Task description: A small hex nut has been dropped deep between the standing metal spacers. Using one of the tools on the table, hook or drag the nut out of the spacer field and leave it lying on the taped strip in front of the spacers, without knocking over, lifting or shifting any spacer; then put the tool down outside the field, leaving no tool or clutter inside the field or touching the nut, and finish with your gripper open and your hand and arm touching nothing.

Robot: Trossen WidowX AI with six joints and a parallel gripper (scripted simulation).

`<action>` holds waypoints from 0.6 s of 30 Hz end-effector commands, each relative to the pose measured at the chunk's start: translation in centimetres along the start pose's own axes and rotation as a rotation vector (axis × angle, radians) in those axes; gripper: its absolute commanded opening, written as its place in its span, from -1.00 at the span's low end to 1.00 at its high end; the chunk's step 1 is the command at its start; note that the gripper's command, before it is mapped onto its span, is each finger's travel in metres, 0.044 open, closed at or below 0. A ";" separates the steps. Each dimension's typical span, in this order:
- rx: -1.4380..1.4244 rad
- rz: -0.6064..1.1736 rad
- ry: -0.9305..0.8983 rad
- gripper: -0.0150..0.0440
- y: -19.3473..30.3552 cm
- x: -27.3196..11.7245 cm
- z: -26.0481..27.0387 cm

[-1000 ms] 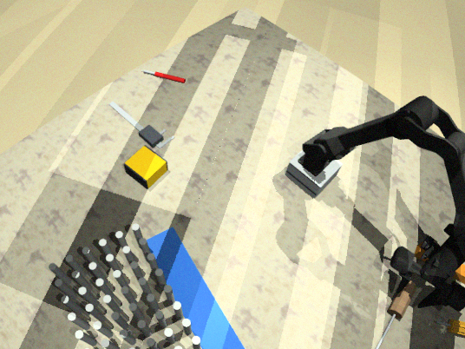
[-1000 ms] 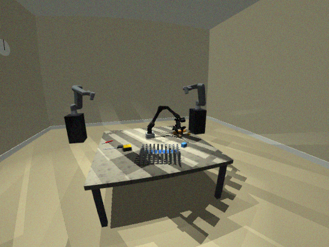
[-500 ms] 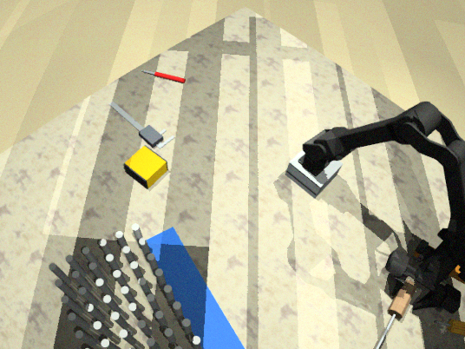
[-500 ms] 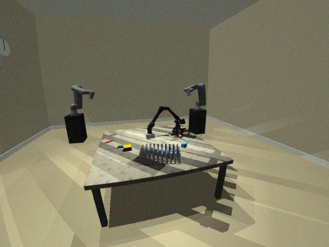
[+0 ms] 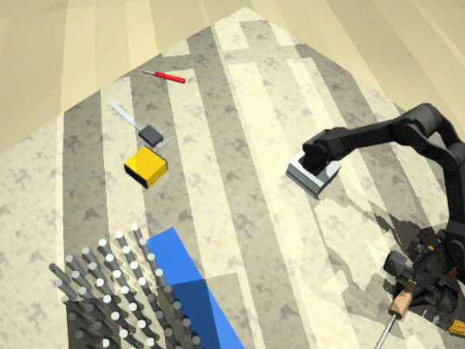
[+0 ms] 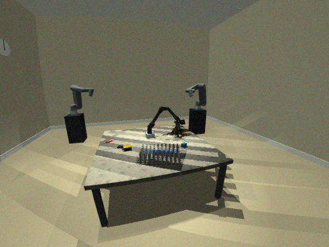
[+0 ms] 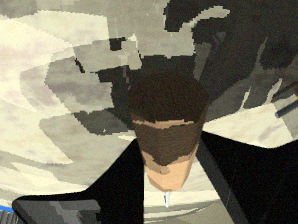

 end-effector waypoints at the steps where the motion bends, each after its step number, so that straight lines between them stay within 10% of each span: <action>1: -0.006 0.004 -0.003 0.01 0.0 0.1 0.1; 8: -0.004 0.004 -0.002 -0.49 1.3 -2.5 -0.7; 18: -0.002 0.002 0.000 -0.49 4.1 -8.7 -1.3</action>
Point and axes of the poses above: the point midway between the two fingers, 35 mm back from their tips, its own x axis out along the fingers, its own z axis across the jaws, y = z × x, the point moved 1 cm from there along -x, back along the fingers, and after that the axes turned 2 degrees about x, right-handed, at the moved point
